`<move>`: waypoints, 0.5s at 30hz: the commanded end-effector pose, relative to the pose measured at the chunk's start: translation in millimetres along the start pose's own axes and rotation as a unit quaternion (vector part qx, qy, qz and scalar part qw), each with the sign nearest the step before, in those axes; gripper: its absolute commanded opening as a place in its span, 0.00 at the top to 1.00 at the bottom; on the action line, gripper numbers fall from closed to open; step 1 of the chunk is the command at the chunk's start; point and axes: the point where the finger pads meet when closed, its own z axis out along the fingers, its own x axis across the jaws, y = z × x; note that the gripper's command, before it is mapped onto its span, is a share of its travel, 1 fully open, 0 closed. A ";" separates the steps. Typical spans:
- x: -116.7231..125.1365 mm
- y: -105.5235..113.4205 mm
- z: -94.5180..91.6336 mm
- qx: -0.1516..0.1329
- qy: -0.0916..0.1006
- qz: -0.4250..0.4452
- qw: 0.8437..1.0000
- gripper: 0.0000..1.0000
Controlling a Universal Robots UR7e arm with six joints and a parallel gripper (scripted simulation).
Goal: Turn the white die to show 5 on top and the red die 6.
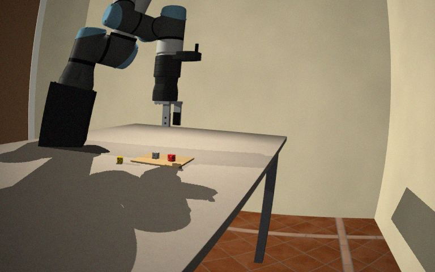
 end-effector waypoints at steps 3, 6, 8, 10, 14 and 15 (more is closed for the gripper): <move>0.1 -0.4 -4.5 0.001 0.000 0.000 1.000 0.00; 0.1 -0.4 -10.8 0.001 0.000 0.000 1.000 0.00; 0.1 -0.4 -16.8 0.001 0.000 0.000 1.000 0.00; 0.1 -0.4 -23.9 0.001 0.000 0.000 1.000 0.00; 0.1 -0.4 -32.0 0.001 0.000 0.000 1.000 0.00; 0.1 -0.4 -36.2 0.001 0.000 0.000 1.000 0.00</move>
